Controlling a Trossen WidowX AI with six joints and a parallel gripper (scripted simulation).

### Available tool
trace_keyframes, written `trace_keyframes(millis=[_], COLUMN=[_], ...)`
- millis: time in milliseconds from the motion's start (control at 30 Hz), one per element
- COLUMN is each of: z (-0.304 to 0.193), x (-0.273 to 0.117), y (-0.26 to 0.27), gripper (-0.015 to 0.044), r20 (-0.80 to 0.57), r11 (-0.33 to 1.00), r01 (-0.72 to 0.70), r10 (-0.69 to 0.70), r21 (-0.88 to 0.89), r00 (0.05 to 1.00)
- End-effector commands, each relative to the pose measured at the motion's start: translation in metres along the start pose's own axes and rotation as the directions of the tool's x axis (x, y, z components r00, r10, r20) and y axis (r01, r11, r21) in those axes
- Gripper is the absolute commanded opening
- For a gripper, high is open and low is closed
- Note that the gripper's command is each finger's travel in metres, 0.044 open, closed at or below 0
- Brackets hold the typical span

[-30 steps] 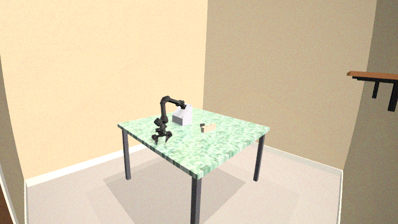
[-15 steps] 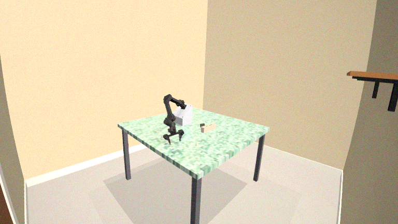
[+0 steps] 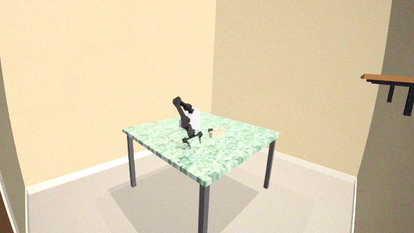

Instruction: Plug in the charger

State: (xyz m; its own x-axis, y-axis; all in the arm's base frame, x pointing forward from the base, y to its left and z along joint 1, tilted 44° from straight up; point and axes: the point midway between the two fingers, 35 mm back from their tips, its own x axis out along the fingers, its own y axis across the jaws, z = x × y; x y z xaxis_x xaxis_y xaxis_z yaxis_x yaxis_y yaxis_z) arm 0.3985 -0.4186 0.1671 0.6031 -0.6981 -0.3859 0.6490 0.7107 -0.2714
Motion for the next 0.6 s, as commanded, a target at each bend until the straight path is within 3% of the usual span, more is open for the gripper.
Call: trace_keyframes(millis=[0, 567], z=[-0.015, -0.081], x=[-0.001, -0.023], y=[0.027, 0.137], gripper=[0.0440, 0.0440], r20=[-0.058, -0.299], r11=[0.999, 0.957], r01=[-0.029, -0.186], r10=[0.027, 0.115], r21=[-0.042, -0.223], r00=[0.998, 0.947])
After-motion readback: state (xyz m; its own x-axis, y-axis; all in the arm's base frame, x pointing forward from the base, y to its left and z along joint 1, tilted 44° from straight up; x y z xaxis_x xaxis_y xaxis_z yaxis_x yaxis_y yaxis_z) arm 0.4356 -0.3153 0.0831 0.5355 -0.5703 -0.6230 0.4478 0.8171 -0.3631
